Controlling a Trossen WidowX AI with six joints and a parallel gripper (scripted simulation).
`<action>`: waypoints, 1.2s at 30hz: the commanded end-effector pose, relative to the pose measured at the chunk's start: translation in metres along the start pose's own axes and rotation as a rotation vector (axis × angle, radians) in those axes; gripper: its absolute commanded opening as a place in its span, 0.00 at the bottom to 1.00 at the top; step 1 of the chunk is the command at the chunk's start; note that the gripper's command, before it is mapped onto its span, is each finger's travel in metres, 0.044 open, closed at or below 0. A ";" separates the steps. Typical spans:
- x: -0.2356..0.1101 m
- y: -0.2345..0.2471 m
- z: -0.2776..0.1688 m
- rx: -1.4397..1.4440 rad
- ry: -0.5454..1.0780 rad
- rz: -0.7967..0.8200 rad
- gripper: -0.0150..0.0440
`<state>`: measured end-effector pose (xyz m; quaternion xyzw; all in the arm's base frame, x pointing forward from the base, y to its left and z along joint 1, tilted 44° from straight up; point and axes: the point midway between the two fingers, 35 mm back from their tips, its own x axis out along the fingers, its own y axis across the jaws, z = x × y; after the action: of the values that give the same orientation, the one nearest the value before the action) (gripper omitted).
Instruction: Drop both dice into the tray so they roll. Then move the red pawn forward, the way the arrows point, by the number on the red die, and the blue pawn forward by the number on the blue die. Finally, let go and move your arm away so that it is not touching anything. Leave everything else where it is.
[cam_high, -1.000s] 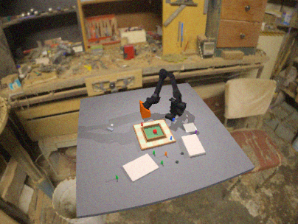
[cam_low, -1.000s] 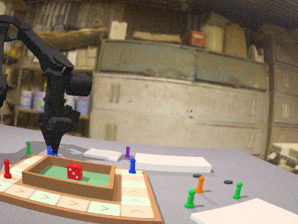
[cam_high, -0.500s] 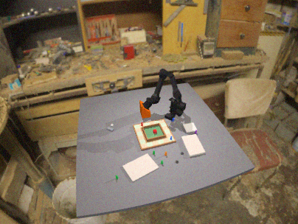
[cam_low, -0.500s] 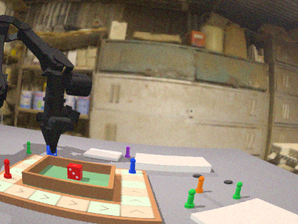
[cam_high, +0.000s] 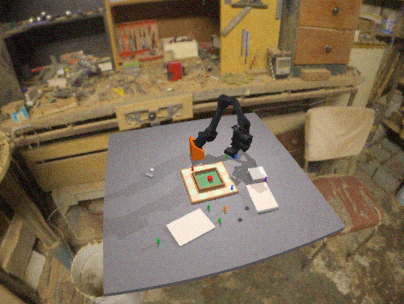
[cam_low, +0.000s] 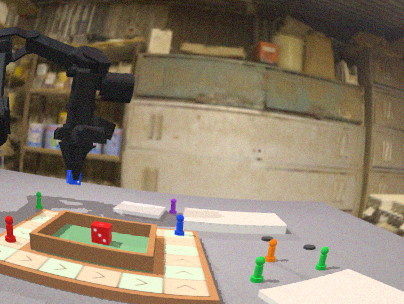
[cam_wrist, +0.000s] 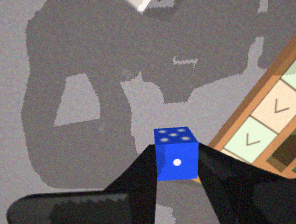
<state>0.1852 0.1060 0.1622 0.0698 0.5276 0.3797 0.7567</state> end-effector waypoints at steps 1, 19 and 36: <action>-0.018 0.002 0.002 -0.007 -0.008 0.005 0.25; -0.061 -0.002 0.003 0.110 -0.022 0.015 0.25; -0.056 -0.058 0.004 0.432 -0.021 -0.001 0.25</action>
<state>0.2038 0.0367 0.1821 0.2102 0.5782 0.2793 0.7372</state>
